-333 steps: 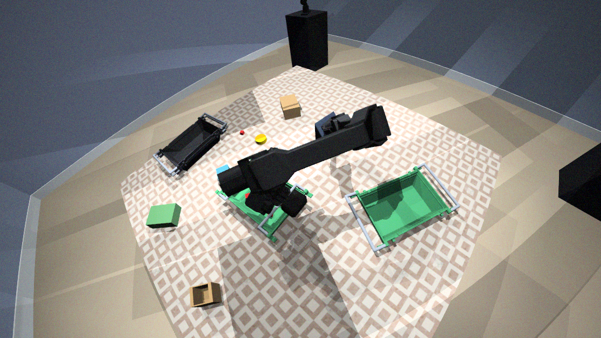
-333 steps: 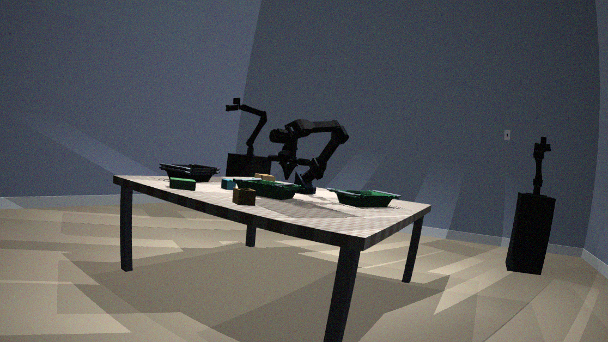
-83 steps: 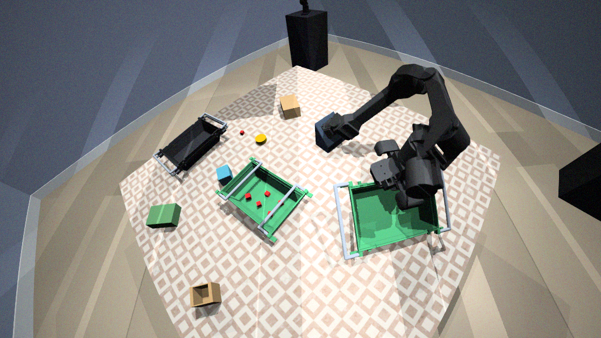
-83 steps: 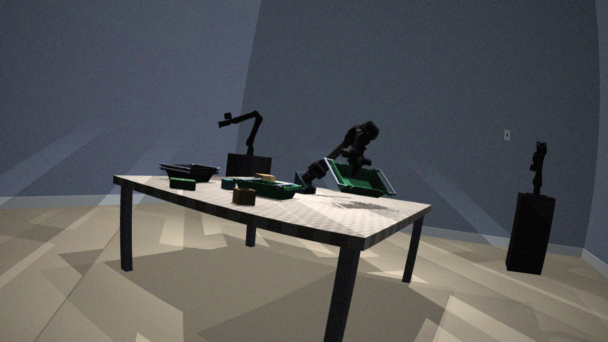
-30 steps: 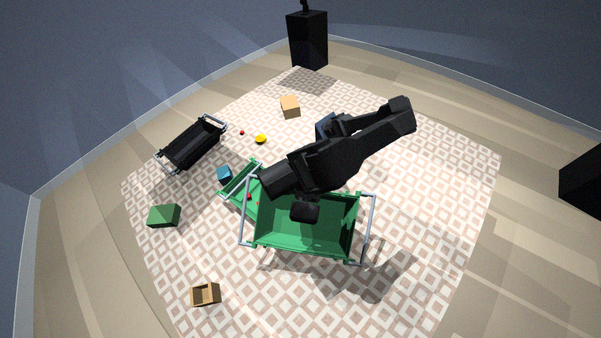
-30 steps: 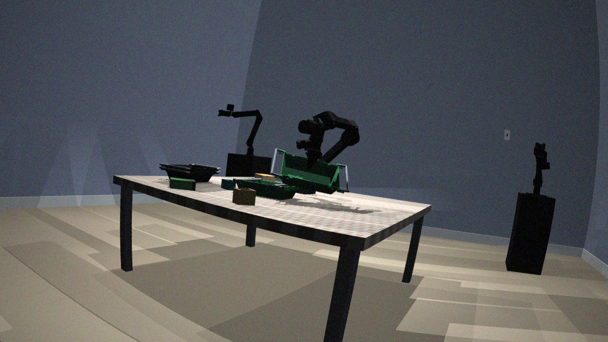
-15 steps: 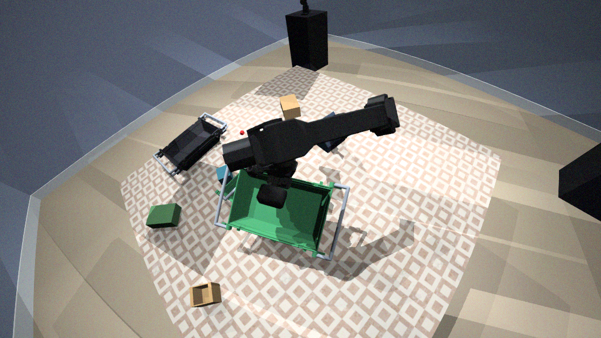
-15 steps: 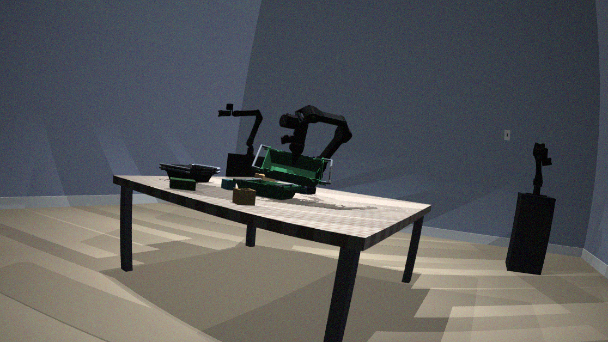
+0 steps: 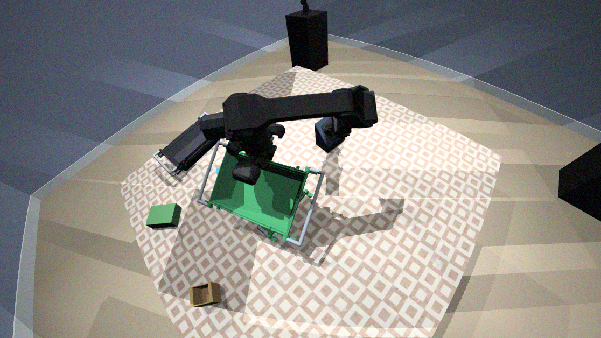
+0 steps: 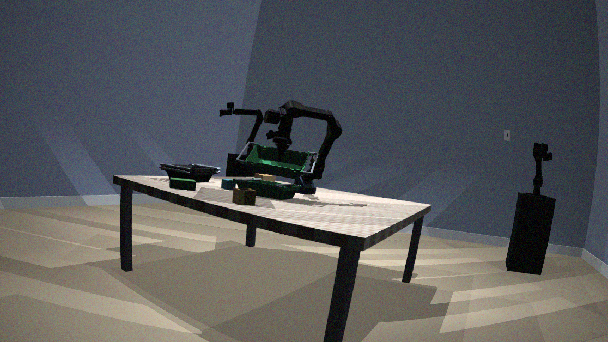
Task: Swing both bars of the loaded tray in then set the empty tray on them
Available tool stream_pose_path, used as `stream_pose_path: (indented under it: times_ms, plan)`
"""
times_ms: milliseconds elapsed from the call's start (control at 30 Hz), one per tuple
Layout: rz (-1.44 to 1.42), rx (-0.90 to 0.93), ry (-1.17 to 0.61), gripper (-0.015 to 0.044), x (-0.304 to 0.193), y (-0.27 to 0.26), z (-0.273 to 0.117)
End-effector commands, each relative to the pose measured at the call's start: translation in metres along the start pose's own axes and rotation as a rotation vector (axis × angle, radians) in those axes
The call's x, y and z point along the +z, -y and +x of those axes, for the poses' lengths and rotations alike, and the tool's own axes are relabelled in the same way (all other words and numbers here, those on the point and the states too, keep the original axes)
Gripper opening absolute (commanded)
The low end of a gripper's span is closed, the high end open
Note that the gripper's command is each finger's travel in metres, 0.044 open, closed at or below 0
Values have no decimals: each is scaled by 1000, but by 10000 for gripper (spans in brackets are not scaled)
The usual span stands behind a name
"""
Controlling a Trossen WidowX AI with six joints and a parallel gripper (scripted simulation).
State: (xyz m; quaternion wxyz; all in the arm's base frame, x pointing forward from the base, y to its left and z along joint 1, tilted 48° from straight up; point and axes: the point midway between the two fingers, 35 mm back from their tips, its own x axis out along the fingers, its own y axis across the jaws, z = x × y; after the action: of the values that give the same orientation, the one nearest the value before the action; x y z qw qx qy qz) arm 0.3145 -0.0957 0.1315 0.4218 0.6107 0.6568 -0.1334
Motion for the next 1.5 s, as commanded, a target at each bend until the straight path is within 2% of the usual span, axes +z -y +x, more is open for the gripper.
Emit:
stream_pose_path:
  times_ms: [0, 1133, 1467]
  plan:
    - [28, 57, 8, 0, 23, 10, -14]
    - [32, 60, 6, 0, 26, 11, -14]
    - [31, 55, -2, 0, 55, 19, -13]
